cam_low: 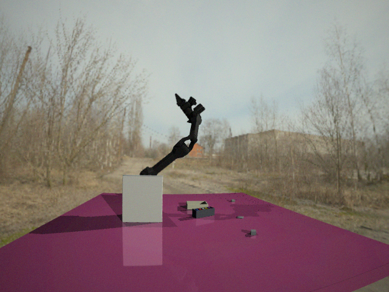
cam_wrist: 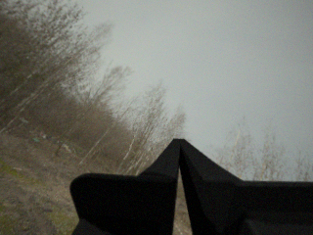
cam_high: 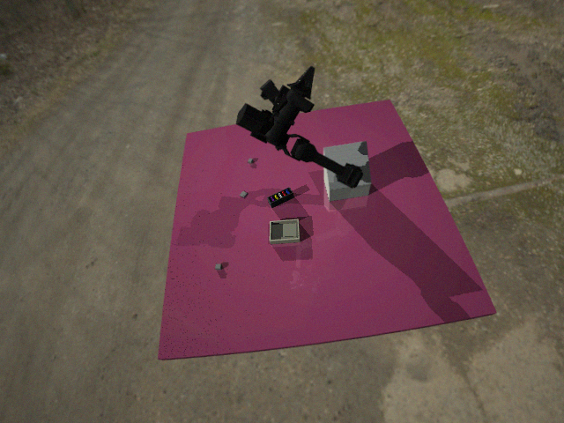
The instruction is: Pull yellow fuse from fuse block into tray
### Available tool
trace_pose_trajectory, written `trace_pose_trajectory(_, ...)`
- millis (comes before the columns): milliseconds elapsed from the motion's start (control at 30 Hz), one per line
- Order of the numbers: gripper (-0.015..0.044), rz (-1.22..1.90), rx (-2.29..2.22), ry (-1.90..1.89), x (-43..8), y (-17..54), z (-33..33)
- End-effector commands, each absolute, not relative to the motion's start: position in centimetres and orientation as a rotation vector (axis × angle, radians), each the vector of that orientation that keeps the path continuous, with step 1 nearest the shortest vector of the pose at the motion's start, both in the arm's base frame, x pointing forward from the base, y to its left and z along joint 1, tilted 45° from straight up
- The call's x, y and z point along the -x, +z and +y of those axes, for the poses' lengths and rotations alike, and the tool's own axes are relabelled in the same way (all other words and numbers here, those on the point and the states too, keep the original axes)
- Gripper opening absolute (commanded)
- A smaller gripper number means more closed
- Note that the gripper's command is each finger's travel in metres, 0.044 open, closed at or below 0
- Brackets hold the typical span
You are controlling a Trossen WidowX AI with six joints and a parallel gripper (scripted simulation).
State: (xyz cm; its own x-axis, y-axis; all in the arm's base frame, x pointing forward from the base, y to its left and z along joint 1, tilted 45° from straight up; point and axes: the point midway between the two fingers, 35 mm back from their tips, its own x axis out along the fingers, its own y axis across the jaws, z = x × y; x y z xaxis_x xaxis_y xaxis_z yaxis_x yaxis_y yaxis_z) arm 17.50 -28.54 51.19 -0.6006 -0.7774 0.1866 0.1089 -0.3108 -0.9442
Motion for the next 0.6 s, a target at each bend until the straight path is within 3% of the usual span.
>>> trace_pose_trajectory(0,0.0026,1.337,0.879,-1.967,-17.4,51.3,-28.5)
trace_pose_trajectory(67,0.0074,1.317,0.879,-2.014,-16.4,52.1,-28.2)
trace_pose_trajectory(567,0.0074,1.304,0.660,-2.467,-0.5,58.2,-21.5)
